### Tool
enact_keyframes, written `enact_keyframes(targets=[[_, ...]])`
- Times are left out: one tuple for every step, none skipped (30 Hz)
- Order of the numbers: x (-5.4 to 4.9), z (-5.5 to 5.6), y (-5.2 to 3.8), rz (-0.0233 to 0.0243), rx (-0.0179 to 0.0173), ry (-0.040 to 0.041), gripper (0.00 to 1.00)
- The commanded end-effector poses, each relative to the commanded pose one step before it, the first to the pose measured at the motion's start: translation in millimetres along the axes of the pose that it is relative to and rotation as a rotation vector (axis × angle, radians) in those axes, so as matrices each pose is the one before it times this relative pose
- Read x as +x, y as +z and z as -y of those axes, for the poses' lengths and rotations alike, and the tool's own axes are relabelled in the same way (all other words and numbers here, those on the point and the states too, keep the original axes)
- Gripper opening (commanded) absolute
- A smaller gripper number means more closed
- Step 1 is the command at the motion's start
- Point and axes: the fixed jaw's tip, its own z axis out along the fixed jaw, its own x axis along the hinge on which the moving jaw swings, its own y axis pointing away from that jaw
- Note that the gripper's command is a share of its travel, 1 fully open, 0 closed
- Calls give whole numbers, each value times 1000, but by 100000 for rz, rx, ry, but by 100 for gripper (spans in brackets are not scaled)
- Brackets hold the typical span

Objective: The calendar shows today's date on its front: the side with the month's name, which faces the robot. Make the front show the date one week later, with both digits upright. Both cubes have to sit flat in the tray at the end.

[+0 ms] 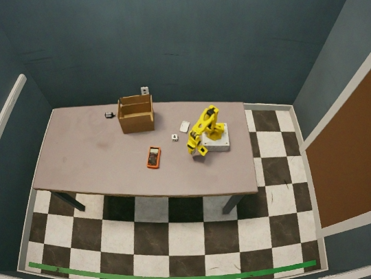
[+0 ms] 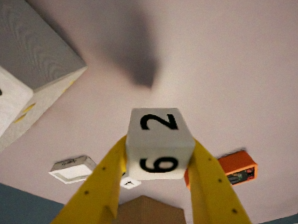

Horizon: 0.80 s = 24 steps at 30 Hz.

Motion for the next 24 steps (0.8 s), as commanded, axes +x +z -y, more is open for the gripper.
enact_keyframes(targets=[[7426, 3057, -4149, -190, 2389, 4106, 0], [3233, -377, 13, -57, -15, 2189, 0], [3792, -446, 7, -64, -15, 2566, 0], [4306, -504, 14, -74, -18, 2915, 0], [4760, -564, 15, -77, -21, 3219, 0], [5143, -613, 16, -89, -21, 3477, 0], [5440, -642, 17, -88, -21, 3675, 0], [5648, -662, 19, -96, -23, 3810, 0], [5748, -667, 20, -93, -23, 3882, 0], [0, 0, 0, 0, 0, 0, 0], [0, 0, 0, 0, 0, 0, 0], [5755, -659, 20, -96, -23, 3880, 0], [5655, -636, 15, -90, -24, 3810, 0], [5456, -600, 23, -89, -21, 3675, 0], [5167, -560, 12, -84, -20, 3477, 0], [4792, -502, 19, -75, -17, 3220, 0], [4336, -447, 13, -70, -16, 2915, 0], [3822, -380, 14, -61, -16, 2566, 0], [3260, -319, 13, -54, -12, 2189, 0], [2674, -248, 7, -41, -10, 1794, 0], [2081, -194, 11, -35, -9, 1395, 0], [1511, -132, 4, -21, -4, 1015, 0], [992, -90, 3, -16, -6, 663, 0], [548, -45, 2, -9, 0, 368, 0]])
